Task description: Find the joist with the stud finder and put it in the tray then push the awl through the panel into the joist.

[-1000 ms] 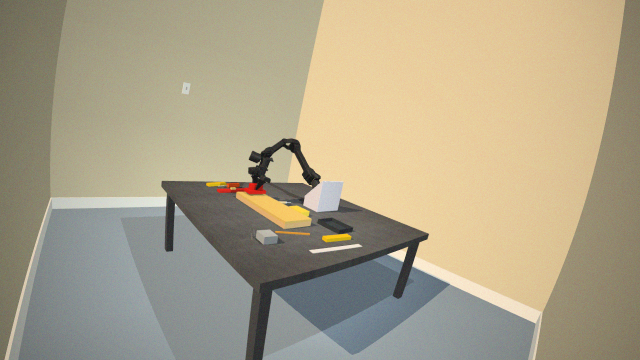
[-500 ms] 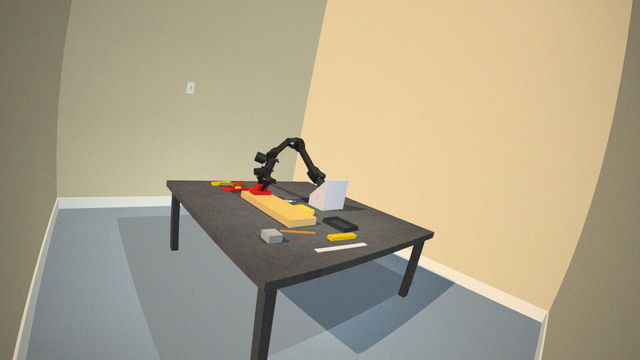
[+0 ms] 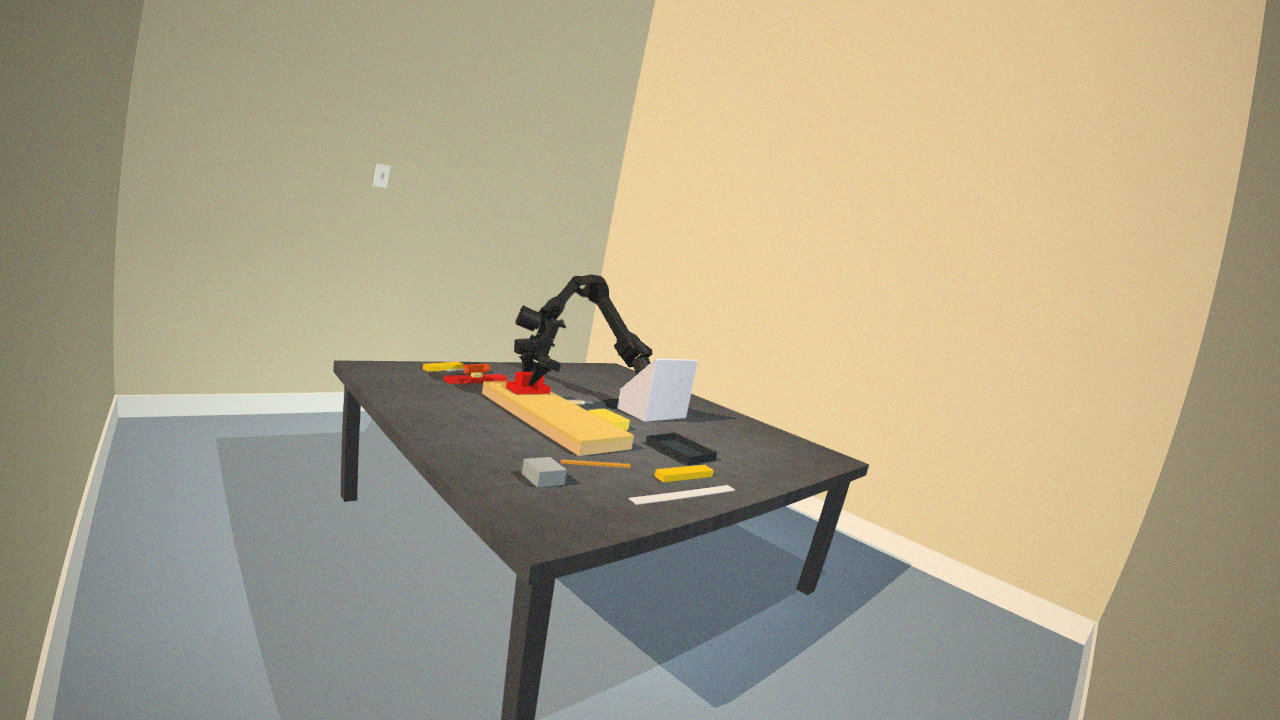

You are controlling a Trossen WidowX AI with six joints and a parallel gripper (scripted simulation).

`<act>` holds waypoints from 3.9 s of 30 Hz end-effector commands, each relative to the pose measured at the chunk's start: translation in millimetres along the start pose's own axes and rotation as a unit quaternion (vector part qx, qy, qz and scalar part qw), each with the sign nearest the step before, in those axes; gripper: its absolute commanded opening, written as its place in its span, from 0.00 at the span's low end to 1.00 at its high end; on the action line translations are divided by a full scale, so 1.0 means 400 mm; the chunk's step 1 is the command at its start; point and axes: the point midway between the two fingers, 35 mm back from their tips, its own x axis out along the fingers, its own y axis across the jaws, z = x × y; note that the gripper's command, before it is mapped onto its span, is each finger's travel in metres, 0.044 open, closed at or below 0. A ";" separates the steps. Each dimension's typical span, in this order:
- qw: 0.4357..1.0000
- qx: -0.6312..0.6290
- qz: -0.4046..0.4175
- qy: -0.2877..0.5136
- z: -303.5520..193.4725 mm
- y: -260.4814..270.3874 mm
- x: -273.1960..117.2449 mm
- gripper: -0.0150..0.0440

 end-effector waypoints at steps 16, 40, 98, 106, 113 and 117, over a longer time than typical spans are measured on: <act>1.000 0.000 0.001 0.001 -0.002 0.130 0.000 0.25; 1.000 0.000 0.003 0.000 -0.003 0.292 -0.001 0.25; 1.000 0.002 0.007 -0.001 -0.002 0.680 -0.008 0.25; 1.000 0.003 0.007 -0.001 -0.002 0.734 -0.010 0.25; 1.000 0.003 0.008 -0.001 -0.001 0.781 -0.011 0.25; 1.000 0.003 0.008 -0.001 -0.001 0.808 -0.012 0.25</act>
